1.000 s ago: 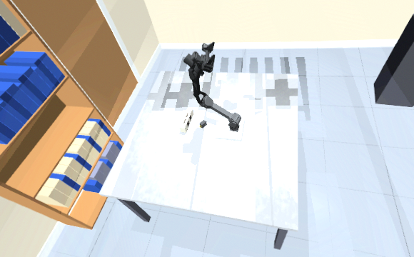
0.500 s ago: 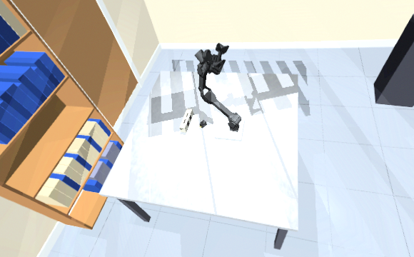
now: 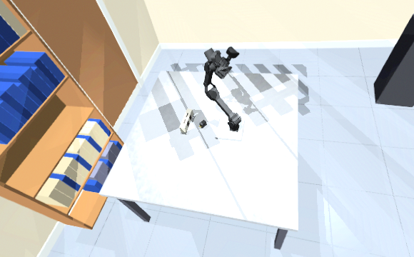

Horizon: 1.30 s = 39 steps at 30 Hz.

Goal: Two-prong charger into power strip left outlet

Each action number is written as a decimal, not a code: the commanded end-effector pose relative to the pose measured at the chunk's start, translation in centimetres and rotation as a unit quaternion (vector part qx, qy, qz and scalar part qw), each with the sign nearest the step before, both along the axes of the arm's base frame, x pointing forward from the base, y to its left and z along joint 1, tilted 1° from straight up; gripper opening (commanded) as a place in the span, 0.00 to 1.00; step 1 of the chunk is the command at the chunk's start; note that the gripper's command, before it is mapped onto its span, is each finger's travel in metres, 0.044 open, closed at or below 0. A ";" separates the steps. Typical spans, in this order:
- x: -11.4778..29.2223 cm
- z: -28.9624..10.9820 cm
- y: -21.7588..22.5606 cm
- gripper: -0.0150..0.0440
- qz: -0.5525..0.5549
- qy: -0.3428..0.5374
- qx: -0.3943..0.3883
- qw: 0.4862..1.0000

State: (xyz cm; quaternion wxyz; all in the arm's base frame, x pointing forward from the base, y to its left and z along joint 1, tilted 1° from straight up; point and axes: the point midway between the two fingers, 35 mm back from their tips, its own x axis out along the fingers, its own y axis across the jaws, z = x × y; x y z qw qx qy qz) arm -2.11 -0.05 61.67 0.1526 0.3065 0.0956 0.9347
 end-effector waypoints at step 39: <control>-6.6 -7.9 13.6 1.00 -0.312 -0.230 -0.059 0.920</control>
